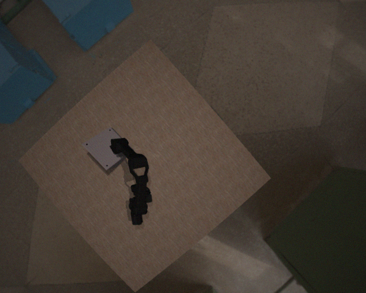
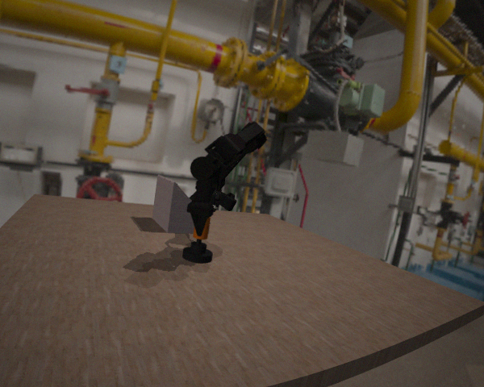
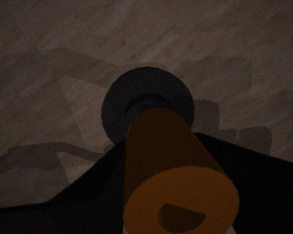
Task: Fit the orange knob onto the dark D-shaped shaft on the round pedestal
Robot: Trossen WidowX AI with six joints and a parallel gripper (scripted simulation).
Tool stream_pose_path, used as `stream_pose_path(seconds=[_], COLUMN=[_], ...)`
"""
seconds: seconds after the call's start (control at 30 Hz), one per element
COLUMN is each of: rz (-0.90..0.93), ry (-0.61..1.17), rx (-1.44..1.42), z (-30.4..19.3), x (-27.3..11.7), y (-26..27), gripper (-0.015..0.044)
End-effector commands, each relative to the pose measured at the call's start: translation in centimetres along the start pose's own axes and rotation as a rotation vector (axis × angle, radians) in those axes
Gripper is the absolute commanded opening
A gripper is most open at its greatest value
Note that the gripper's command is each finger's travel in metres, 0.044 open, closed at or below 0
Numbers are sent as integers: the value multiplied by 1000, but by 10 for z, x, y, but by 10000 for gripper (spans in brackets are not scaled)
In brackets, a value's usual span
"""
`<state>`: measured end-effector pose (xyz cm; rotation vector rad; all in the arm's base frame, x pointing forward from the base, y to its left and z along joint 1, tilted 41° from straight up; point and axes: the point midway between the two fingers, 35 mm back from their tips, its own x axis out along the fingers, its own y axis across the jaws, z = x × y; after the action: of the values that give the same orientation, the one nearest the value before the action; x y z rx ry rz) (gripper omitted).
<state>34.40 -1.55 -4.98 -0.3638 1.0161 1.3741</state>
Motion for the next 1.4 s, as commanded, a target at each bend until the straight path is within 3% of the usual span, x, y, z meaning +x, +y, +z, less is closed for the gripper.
stream_pose_path(seconds=[0.0, 0.97, 1.37], rz=[-4, -4, -4], ry=[0, 0, 0], rx=[3, 3, -206], z=[-2, -1, 1], x=[0, -2, -3], y=[1, 1, -3], gripper=[0, 0, 0])
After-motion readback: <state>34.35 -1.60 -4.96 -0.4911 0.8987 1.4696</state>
